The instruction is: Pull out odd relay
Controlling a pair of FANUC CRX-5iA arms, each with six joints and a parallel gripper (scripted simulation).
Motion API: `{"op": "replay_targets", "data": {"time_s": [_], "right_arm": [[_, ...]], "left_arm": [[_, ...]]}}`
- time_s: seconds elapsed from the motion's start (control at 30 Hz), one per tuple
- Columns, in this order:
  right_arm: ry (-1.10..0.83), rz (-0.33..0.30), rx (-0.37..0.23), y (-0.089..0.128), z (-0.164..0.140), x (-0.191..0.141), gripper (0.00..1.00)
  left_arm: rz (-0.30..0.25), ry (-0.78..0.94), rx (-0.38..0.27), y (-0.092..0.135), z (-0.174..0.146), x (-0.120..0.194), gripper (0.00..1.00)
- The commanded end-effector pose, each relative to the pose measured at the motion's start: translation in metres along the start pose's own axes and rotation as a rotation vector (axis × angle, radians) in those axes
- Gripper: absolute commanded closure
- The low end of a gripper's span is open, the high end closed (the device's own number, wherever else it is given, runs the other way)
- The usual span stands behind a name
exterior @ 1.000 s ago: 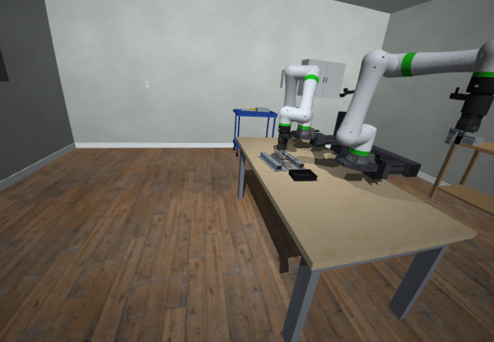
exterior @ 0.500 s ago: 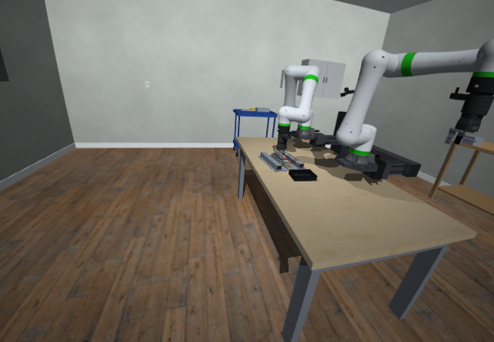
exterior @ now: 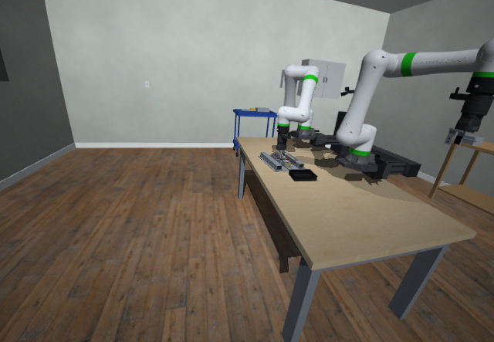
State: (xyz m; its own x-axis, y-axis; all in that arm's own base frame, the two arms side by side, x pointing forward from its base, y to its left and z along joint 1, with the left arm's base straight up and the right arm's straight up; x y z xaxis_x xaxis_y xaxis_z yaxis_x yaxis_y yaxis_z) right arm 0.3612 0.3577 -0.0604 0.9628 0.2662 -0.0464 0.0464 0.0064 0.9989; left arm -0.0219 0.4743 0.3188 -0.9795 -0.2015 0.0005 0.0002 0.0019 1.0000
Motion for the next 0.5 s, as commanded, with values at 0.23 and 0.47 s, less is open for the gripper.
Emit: {"op": "replay_targets", "data": {"time_s": [0.23,0.47], "right_arm": [[0.0,-0.006,0.002,0.0009,-0.0003,0.001,1.0],[0.0,-0.023,0.005,0.0009,-0.0001,0.002,1.0]], "left_arm": [[-0.001,0.0,-0.002,0.0009,0.0002,-0.0002,0.0],[-0.001,0.0,-0.002,0.0009,0.0002,-0.0002,0.0]]}}
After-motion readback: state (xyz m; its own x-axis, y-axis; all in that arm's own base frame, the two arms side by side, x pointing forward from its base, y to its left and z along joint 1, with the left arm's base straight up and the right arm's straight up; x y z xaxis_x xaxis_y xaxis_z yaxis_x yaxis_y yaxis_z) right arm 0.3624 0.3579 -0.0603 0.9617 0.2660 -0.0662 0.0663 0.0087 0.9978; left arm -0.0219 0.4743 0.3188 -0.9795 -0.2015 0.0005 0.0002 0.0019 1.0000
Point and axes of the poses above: on each arm, the point where the finger pads meet when closed, its own y axis back along the fingers, its own x axis across the jaws, z = x × y, the point moved 3 cm from there along y, back along the fingers, and after that the axes turned 9 degrees about y, right-handed, at the moved point
